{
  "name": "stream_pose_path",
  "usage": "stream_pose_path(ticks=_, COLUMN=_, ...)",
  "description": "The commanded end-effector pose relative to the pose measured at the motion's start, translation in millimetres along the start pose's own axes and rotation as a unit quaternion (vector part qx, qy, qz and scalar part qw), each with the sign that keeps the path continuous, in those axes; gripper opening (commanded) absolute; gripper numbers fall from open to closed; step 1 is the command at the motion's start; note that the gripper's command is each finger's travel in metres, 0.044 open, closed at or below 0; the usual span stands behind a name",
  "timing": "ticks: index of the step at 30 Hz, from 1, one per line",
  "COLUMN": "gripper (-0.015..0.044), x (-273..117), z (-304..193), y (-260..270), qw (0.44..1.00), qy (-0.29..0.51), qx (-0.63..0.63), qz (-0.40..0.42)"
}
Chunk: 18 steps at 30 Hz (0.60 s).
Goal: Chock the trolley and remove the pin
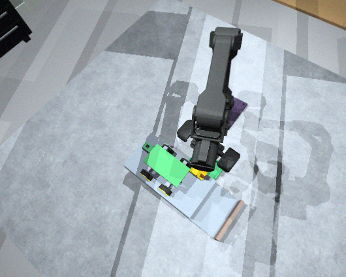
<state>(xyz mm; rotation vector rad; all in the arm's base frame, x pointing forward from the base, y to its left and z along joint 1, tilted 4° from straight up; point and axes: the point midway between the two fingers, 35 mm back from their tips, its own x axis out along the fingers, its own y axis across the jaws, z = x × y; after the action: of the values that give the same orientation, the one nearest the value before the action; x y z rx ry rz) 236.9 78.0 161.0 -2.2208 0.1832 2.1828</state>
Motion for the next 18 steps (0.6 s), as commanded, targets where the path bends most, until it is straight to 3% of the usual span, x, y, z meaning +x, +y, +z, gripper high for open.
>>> stream_pose_path(ticks=1, gripper=0.0000, x=4.6, z=3.3, y=-0.3, qw=1.000, qy=0.000, qx=-0.005, qz=-0.002)
stream_pose_path(ticks=11, gripper=0.0000, x=19.1, z=12.1, y=0.0, qw=1.000, qy=-0.001, qx=-0.005, qz=-0.004)
stream_pose_path(ticks=18, gripper=0.0000, x=34.0, z=12.0, y=-3.8, qw=0.998, qy=-0.003, qx=-0.004, qz=-0.061)
